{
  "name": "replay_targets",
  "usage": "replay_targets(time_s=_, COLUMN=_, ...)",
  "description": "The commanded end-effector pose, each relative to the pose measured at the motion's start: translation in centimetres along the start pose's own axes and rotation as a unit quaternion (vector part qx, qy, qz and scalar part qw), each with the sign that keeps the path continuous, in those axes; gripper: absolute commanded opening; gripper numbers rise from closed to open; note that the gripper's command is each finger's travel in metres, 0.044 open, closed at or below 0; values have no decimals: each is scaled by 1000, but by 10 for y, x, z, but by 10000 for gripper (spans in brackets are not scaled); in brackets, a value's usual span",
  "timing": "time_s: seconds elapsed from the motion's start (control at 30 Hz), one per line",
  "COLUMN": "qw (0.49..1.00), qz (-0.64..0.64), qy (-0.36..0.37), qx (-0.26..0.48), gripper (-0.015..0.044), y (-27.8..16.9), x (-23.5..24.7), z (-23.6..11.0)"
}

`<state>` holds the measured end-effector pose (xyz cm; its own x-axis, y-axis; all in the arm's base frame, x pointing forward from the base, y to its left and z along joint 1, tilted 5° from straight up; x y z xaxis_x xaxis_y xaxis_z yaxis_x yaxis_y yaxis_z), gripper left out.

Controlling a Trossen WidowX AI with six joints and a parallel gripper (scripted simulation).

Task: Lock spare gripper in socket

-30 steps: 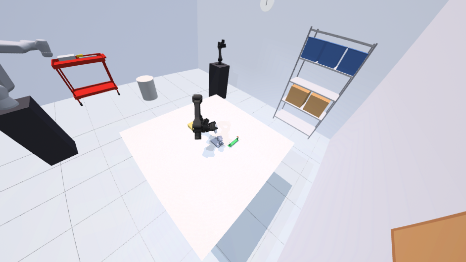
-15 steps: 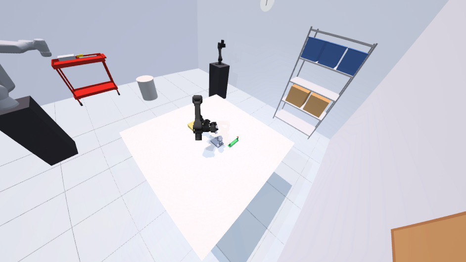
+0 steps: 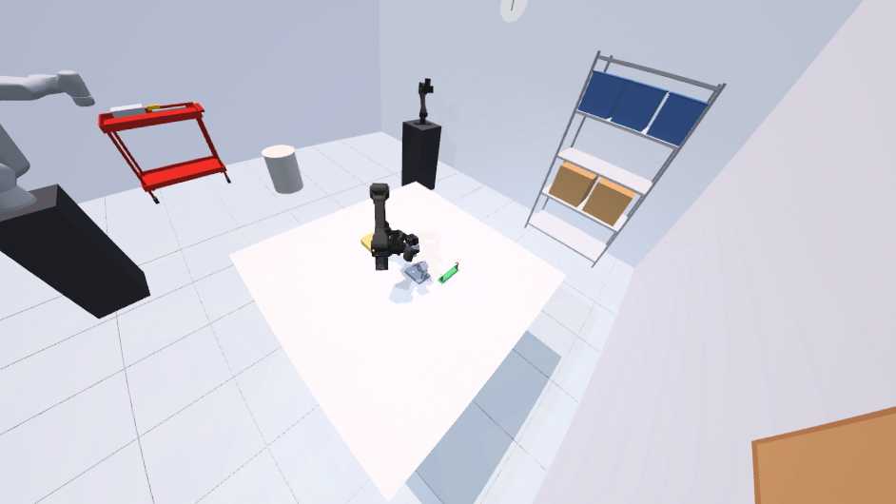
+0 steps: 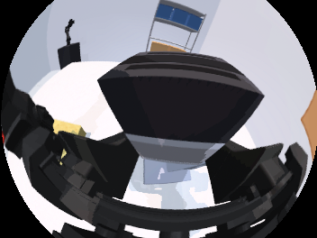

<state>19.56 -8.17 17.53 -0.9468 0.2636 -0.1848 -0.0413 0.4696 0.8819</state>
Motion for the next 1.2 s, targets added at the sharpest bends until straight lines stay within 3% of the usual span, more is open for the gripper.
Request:
replay_targets(time_s=0.0, qw=999, qz=46, qy=-4, qx=-4, gripper=0, y=1, x=-1, z=0)
replay_targets(time_s=0.57, qw=966, qz=257, qy=-3, qx=-6, gripper=0, y=0, x=-2, z=0)
replay_targets(time_s=1.17, qw=884, qz=468, qy=-1, qx=-9, gripper=0, y=0, x=-3, z=0)
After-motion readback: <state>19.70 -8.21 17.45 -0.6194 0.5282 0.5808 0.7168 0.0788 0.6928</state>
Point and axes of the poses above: the point midway between the two fingers, 35 mm back from their tips, its own z axis out along the fingers, its own x axis across the jaws, y = z × x, the point moved 8 cm from there along -z, back along the fingers, and after that the axes turned 11 degrees about z, right-handed, at the moved point
